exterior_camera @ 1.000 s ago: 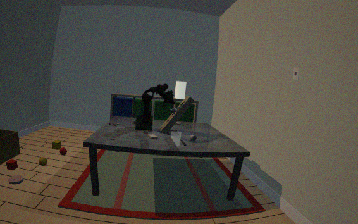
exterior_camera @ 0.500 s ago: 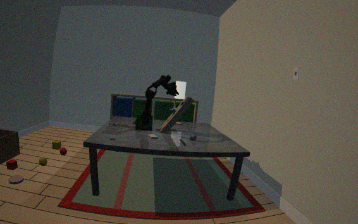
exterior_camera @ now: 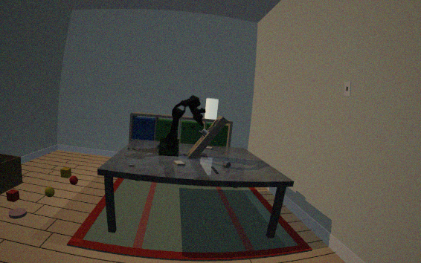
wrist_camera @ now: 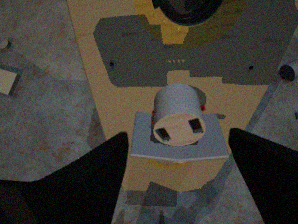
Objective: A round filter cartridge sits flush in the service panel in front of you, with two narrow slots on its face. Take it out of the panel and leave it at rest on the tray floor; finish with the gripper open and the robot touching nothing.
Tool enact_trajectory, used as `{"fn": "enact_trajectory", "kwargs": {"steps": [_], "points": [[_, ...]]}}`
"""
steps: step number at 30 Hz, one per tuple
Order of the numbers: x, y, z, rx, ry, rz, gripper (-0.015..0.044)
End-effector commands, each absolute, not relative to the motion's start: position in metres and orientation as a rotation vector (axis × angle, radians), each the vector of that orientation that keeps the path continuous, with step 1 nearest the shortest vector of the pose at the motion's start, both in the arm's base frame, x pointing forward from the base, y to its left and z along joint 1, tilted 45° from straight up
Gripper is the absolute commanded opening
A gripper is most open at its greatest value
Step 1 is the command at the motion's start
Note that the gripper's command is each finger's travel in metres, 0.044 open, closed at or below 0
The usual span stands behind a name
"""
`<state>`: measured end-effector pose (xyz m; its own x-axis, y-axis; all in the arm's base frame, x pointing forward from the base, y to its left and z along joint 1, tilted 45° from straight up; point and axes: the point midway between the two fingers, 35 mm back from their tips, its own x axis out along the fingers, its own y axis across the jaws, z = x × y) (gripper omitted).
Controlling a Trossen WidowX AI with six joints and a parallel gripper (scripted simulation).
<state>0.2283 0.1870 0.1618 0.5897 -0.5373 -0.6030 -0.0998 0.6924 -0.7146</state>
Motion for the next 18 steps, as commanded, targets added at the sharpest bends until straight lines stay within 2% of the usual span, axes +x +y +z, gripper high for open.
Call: {"fn": "enact_trajectory", "kwargs": {"steps": [1, 18], "points": [[0.221, 0.177, 0.155, -0.728, 0.96, -0.337, 0.0305], [0.236, 0.164, 0.139, -0.726, 0.96, -0.335, 0.0305]]}}
